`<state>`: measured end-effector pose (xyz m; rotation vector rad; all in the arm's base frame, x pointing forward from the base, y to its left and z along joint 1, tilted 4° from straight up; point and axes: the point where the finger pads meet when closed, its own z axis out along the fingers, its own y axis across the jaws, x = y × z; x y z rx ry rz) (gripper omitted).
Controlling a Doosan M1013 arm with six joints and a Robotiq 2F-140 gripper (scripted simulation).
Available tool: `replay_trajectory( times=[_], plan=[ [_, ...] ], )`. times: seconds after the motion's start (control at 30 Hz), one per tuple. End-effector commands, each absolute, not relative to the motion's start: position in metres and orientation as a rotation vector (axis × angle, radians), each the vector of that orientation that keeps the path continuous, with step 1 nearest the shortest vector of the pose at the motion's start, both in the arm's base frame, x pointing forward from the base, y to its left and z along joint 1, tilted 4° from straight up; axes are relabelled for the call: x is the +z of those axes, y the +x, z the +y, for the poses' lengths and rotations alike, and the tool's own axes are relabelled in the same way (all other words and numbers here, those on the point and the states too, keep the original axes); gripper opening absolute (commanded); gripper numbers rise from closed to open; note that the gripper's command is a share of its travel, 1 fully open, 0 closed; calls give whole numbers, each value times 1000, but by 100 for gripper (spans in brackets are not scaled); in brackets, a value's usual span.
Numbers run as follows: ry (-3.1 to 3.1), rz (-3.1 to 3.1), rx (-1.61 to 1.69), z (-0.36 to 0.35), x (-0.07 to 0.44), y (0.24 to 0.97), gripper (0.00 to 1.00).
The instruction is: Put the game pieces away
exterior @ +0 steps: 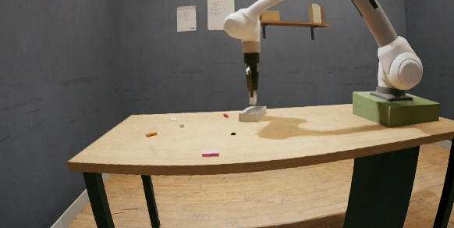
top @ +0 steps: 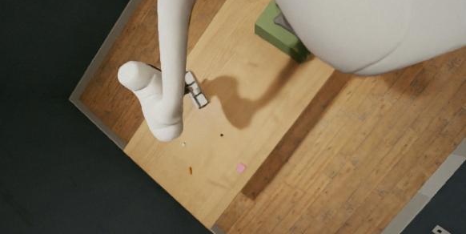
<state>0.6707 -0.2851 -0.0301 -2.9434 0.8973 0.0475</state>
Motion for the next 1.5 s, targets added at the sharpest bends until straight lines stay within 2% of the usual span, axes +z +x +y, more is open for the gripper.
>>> replay_trajectory(
  times=[0.0, 0.67, 1.47],
  plan=[
    [-2943, 898, 45, -286, -25, 672, 15],
    [-2943, 898, 45, -208, -20, 704, 15],
    [-2943, 898, 45, -205, -70, 704, 15]
  ],
)
